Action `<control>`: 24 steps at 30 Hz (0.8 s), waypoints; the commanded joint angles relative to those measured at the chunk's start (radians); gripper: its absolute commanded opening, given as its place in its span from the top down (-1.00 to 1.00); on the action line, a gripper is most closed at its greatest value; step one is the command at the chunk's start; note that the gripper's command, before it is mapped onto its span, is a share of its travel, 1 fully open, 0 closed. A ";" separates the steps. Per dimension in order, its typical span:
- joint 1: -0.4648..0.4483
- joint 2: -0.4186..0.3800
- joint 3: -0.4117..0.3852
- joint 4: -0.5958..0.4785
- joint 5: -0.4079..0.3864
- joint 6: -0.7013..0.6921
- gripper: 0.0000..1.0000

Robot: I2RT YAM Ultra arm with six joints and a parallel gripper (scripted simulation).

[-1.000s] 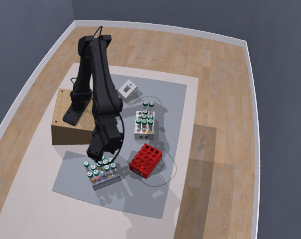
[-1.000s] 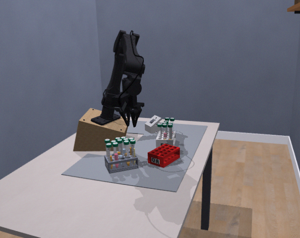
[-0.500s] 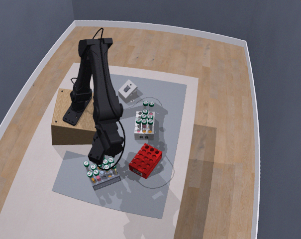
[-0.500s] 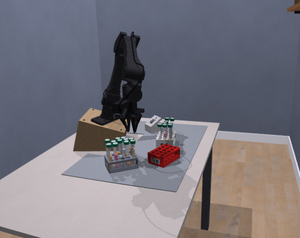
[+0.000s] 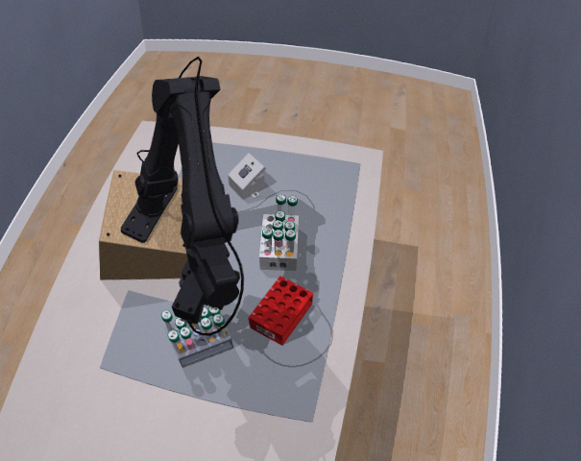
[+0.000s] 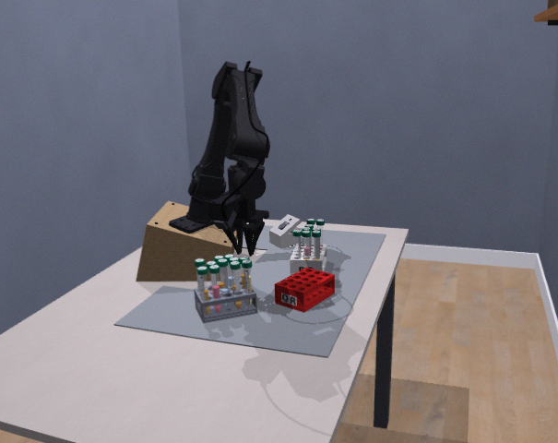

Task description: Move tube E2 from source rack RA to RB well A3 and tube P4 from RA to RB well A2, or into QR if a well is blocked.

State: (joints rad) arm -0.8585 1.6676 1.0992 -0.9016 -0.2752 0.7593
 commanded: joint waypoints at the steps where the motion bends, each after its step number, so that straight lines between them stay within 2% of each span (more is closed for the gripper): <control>1: 0.002 0.000 -0.004 0.020 0.013 0.007 0.40; 10: 0.012 -0.027 -0.036 0.025 0.014 0.011 0.40; 24: 0.015 -0.015 -0.046 0.047 0.014 0.015 0.40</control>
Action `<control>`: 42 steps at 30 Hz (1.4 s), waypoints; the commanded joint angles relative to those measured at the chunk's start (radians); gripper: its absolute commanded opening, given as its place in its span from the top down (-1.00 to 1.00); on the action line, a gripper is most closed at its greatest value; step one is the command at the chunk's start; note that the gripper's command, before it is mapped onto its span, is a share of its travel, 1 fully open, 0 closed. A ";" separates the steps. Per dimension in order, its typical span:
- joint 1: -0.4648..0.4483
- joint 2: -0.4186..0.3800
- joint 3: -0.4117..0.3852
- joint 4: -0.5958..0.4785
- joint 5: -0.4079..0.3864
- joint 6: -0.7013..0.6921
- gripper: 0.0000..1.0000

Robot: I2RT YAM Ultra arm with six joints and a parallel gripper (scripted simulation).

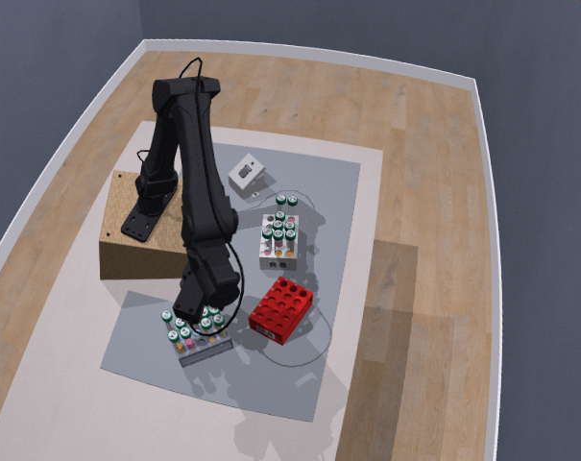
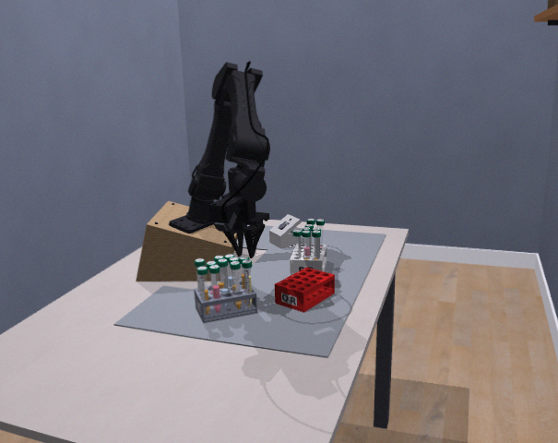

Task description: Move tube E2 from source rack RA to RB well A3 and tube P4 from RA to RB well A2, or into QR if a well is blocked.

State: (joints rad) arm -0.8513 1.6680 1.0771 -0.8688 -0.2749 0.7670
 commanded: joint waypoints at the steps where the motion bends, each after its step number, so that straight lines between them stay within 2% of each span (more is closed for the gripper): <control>1: 0.005 -0.013 -0.025 0.016 0.014 0.008 0.40; 28: 0.013 0.024 -0.057 0.063 0.015 0.016 0.40; 36: 0.012 0.013 -0.009 0.035 0.014 0.014 0.40; 37: 0.007 0.009 -0.030 0.047 0.006 0.010 1.00; 42: 0.007 0.009 -0.030 0.047 0.006 0.010 1.00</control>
